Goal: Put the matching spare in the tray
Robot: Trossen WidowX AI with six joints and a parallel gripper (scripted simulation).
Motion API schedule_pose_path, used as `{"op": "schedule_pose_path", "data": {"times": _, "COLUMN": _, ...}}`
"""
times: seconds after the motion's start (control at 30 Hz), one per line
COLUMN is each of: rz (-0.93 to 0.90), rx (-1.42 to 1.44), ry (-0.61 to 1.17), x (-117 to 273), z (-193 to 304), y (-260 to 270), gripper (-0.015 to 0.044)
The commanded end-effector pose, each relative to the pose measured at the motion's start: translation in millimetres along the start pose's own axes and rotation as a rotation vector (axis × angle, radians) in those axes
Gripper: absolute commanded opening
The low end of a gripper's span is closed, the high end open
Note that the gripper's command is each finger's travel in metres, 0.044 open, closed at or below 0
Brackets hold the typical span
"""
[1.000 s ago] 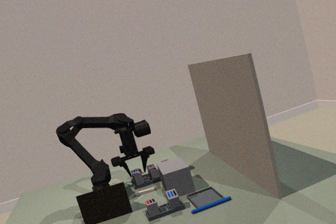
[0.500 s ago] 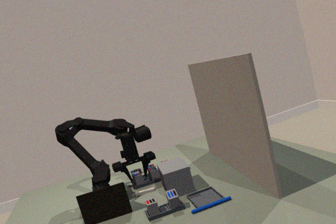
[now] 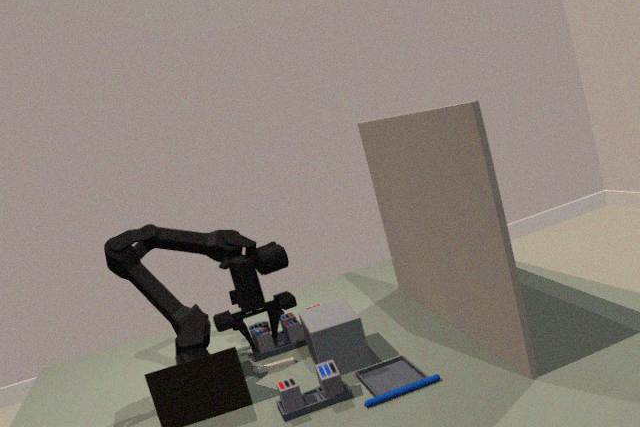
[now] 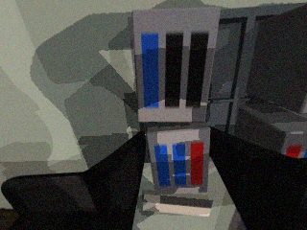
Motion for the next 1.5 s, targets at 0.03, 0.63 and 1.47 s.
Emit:
{"op": "schedule_pose_path", "data": {"times": 0.03, "rz": 0.001, "rx": 0.000, "ry": 0.000, "x": 0.2, "z": -0.1, "y": -0.1, "gripper": 0.0136}}
{"op": "schedule_pose_path", "data": {"times": 0.63, "rz": 0.001, "rx": 0.000, "ry": 0.000, "x": 0.8, "z": -0.1, "y": -0.2, "gripper": 0.0000}}
{"op": "schedule_pose_path", "data": {"times": 1.47, "rz": -0.004, "rx": -0.005, "ry": 0.004, "x": 78.5, "z": 0.9, "y": -0.3, "gripper": 0.0000}}
Point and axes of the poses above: the point midway between the two fingers, 35 mm back from their tips, its own x axis back along the fingers, its own y axis across the jaws, z = x × y, the point moved 7 cm from there along x, back along the fingers, and after that the axes turned 8 degrees about -x, right-handed, at the moved point
